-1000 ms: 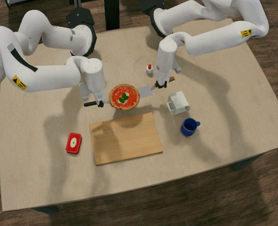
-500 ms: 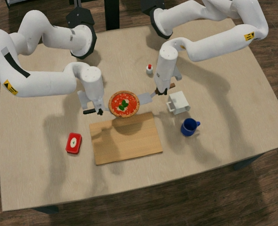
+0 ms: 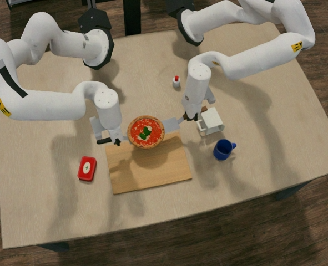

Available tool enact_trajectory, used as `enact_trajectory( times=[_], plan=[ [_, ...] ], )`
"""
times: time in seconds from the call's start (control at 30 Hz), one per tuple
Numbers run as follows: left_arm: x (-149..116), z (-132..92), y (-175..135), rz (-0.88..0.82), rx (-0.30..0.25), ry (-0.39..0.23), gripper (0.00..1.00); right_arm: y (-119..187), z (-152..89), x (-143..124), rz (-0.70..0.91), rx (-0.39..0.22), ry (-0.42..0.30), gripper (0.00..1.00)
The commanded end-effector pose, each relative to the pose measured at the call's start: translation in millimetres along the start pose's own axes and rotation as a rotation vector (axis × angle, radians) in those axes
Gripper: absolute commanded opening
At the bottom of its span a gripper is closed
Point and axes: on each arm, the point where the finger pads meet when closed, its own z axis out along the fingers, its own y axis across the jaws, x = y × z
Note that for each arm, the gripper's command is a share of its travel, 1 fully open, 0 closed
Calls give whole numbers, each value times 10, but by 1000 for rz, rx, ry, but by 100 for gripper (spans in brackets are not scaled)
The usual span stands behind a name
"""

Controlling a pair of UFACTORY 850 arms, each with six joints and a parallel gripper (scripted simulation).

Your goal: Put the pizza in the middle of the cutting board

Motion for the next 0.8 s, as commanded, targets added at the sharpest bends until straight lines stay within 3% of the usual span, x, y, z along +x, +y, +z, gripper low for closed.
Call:
enact_trajectory(
  times=[0.0, 0.77],
  plan=[
    [-68, -3, 155, 0, 0, 0, 8, -154, -3, 56, -1, -1, 0, 8],
    [-332, 2, 803, 0, 0, 0, 8, -803, -7, 317, -1, -1, -1, 8]
  ],
)
